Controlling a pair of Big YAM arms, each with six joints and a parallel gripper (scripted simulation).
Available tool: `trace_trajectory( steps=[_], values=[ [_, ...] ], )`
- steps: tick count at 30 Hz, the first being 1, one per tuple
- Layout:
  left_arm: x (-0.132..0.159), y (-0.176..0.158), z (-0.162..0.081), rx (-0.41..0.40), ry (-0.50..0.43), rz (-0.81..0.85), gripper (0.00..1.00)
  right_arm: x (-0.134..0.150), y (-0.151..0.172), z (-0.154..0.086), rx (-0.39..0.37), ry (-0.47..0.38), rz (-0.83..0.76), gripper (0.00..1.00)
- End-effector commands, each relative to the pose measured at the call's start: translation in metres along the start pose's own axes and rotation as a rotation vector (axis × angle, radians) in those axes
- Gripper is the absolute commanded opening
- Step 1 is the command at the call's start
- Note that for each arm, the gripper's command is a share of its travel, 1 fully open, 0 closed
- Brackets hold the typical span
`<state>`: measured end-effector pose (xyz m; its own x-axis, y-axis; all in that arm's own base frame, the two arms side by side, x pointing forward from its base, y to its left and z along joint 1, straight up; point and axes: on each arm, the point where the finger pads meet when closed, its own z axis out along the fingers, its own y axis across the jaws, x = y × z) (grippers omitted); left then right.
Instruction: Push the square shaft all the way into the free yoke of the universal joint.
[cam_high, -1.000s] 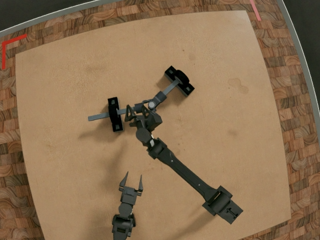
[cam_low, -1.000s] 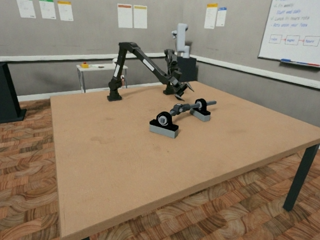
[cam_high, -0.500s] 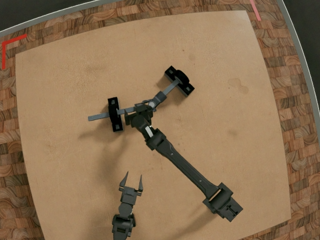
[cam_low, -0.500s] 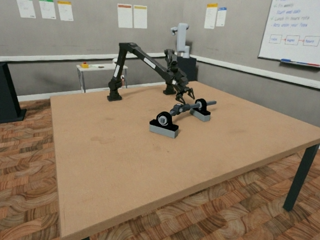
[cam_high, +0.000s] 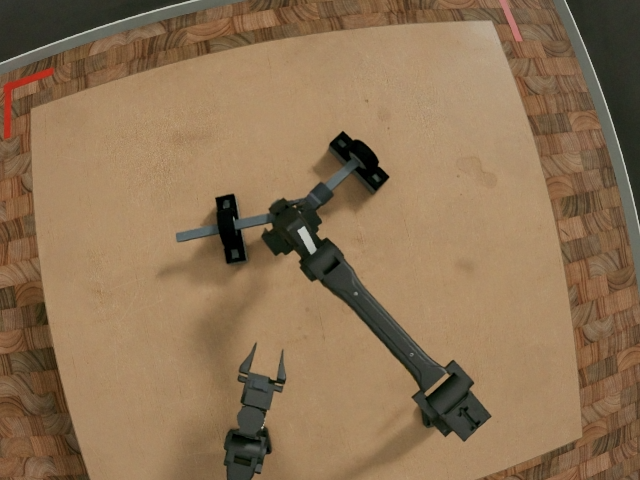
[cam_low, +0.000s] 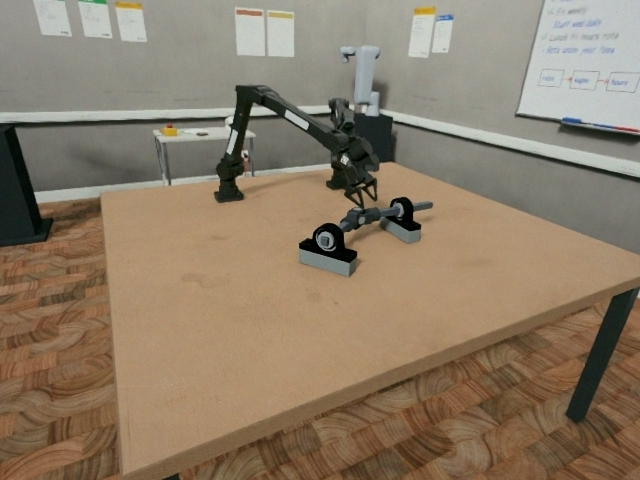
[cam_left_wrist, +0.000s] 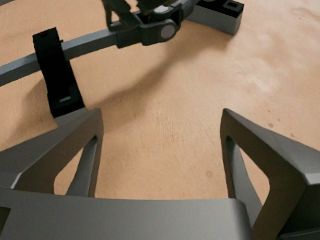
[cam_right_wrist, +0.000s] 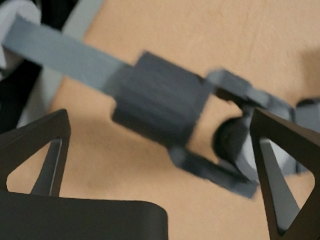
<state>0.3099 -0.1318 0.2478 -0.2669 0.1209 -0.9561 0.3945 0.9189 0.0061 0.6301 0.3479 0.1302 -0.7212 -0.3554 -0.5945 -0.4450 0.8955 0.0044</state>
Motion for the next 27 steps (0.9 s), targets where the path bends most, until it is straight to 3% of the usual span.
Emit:
trace_trajectory(
  steps=[1, 27],
  values=[
    [-0.011, 0.0, -0.001, -0.001, -0.023, -0.007, 0.64, -0.03, -0.025, -0.02, 0.007, -0.016, -0.029, 1.0],
    [-0.011, 0.0, -0.001, -0.001, -0.023, -0.007, 0.64, -0.022, -0.017, -0.017, -0.008, -0.003, -0.018, 1.0]
  ],
)
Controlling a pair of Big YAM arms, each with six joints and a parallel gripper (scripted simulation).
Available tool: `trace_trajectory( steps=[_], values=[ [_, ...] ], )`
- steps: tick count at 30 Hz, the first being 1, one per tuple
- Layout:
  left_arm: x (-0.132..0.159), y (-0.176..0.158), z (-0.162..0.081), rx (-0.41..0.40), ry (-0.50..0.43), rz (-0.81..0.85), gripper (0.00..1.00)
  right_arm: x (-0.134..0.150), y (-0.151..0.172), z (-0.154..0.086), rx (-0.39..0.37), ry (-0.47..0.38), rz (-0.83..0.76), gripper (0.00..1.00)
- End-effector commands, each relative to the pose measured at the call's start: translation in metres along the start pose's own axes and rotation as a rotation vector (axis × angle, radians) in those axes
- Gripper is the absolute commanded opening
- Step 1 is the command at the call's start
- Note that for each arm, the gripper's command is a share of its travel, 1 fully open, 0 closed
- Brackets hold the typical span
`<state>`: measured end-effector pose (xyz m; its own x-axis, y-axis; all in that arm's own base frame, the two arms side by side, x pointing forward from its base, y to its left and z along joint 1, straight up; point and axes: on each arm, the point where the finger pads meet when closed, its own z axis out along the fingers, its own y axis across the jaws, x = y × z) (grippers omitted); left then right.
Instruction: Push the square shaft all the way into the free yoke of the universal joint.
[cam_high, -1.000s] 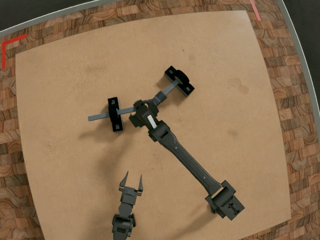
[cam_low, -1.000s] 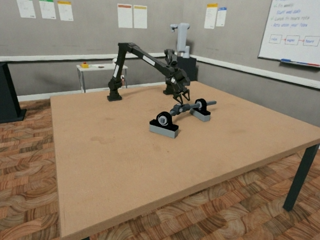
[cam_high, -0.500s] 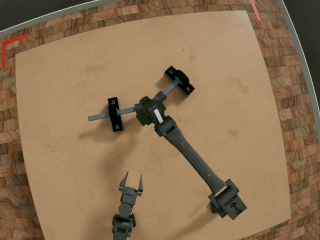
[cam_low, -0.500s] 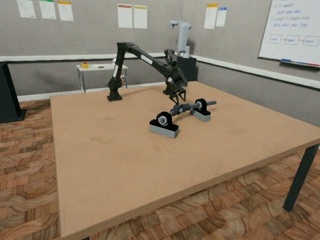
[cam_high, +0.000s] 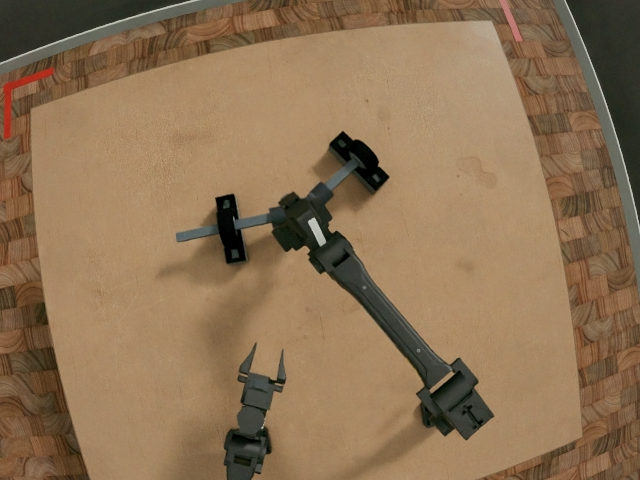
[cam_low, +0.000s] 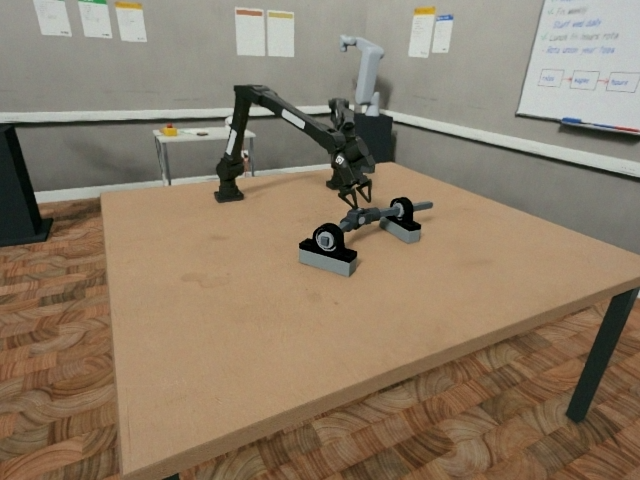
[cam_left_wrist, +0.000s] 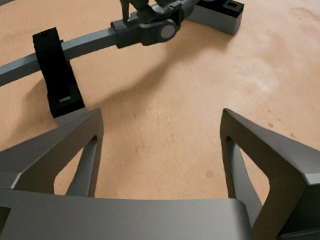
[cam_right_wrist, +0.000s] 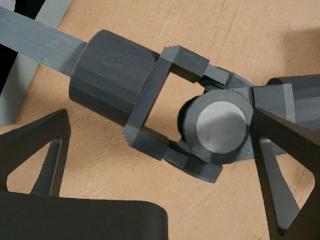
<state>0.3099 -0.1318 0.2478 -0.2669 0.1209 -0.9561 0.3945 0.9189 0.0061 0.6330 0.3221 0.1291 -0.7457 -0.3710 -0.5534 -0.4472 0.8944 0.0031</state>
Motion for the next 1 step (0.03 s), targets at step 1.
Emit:
trace_trajectory(
  steps=[1],
  values=[
    [-0.0109, 0.0, -0.0007, -0.001, -0.023, -0.007, 0.64, -0.0287, 0.0068, -0.0142, -0.007, -0.053, -0.015, 1.0]
  ],
)
